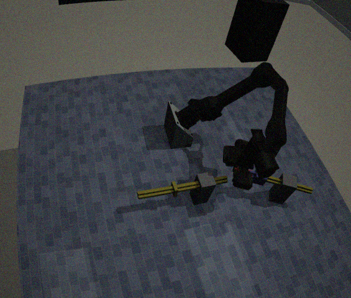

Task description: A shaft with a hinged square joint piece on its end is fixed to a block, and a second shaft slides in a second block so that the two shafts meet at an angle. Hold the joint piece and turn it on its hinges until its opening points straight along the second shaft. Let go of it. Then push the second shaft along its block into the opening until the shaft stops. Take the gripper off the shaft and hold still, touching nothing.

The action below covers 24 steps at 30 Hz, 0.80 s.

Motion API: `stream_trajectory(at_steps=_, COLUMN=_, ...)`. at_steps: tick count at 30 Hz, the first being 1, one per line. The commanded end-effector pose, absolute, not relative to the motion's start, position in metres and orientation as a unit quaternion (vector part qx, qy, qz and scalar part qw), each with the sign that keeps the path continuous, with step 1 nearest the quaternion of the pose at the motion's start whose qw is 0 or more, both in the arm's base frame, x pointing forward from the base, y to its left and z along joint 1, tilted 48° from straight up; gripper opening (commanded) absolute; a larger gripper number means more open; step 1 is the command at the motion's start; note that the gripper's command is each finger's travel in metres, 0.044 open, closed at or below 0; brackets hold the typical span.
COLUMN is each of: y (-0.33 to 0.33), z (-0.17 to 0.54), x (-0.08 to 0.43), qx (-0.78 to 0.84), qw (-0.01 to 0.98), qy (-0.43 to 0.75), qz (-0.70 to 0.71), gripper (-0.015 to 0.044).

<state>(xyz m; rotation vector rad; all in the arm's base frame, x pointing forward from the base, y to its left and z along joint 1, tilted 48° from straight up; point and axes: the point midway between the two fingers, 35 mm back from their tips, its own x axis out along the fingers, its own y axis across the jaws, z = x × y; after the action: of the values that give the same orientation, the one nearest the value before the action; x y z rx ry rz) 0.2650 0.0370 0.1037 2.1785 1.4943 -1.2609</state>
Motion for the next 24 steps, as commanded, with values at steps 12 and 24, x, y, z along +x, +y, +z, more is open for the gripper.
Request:
stream_trajectory(at_steps=12, y=0.034, z=0.100, x=0.276, qx=0.738, qw=0.185, qy=0.551, qz=-0.343, gripper=0.0000)
stream_trajectory(at_steps=24, y=0.034, z=0.098, x=0.284, qx=0.727, qw=0.238, qy=0.582, qz=-0.276, gripper=0.0000)
